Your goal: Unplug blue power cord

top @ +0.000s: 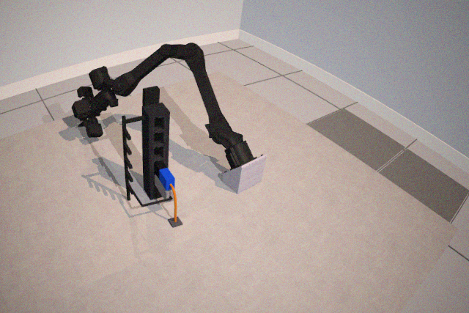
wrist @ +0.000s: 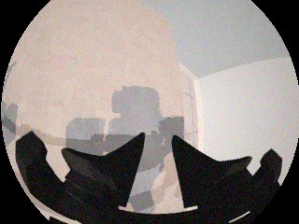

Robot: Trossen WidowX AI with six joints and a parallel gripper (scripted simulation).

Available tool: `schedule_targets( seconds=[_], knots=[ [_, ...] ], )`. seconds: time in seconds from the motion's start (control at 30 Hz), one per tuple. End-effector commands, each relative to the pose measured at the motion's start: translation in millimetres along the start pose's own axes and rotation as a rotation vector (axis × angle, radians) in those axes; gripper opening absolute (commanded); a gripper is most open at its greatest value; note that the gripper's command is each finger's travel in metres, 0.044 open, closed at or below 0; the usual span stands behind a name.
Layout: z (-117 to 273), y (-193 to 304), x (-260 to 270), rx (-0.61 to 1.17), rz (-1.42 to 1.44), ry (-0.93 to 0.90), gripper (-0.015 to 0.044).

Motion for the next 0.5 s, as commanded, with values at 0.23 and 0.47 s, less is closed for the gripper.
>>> schedule_targets(
  seconds=[0.23,0.47],
  knots=[
    [32,-96,68,-0.181,-0.019,-0.256,0.016],
    [68,-144,108,-0.271,0.001,-0.404,0.016]
  ],
)
Point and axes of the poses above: the point midway between the two fingers, 35 mm back from their tips, its own z axis back along the fingers, its own x axis across the jaws, y = z × x, the point moved 6 cm from there along z, back along the fingers, and after that the axes turned 3 degrees about -z, right-handed, at the moved point
